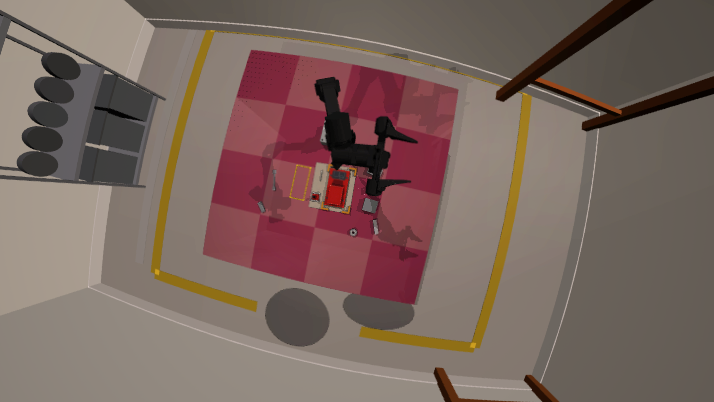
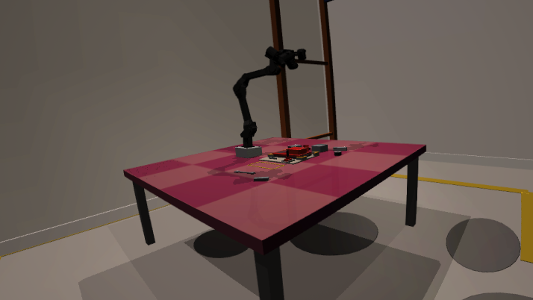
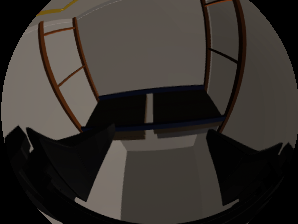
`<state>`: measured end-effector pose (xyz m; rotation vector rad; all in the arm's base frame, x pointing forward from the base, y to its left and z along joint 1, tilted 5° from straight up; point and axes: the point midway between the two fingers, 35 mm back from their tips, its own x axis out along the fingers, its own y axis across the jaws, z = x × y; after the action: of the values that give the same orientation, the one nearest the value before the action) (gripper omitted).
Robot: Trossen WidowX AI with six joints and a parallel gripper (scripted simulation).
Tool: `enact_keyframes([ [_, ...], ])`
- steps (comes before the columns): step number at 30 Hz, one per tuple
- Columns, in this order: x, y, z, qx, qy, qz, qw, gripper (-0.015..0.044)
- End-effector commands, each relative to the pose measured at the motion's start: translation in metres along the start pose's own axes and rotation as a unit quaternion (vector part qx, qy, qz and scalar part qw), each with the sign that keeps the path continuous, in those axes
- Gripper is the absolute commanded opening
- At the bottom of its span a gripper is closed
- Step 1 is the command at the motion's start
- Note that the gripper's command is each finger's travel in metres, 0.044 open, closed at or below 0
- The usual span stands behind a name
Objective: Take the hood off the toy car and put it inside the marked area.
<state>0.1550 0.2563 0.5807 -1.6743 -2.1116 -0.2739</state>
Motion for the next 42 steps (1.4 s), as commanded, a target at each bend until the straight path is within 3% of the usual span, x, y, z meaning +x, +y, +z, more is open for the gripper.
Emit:
enact_keyframes([
  [1,-0.011,0.071,0.029,0.241,0.012,0.116,0.963,0.0440],
  [5,-0.026,0.115,0.053,0.389,0.034,0.193,0.900,0.0440],
  [10,-0.054,0.164,0.091,0.552,0.082,0.288,0.778,0.0440],
  [15,-0.090,0.203,0.133,0.673,0.147,0.373,0.621,0.0440],
  [22,-0.154,0.239,0.194,0.761,0.262,0.470,0.362,0.0440],
  [28,-0.217,0.247,0.246,0.754,0.375,0.525,0.123,0.0440],
  [34,-0.280,0.232,0.291,0.670,0.488,0.550,-0.102,0.0440],
  [42,-0.351,0.180,0.329,0.461,0.616,0.543,-0.336,0.0440],
])
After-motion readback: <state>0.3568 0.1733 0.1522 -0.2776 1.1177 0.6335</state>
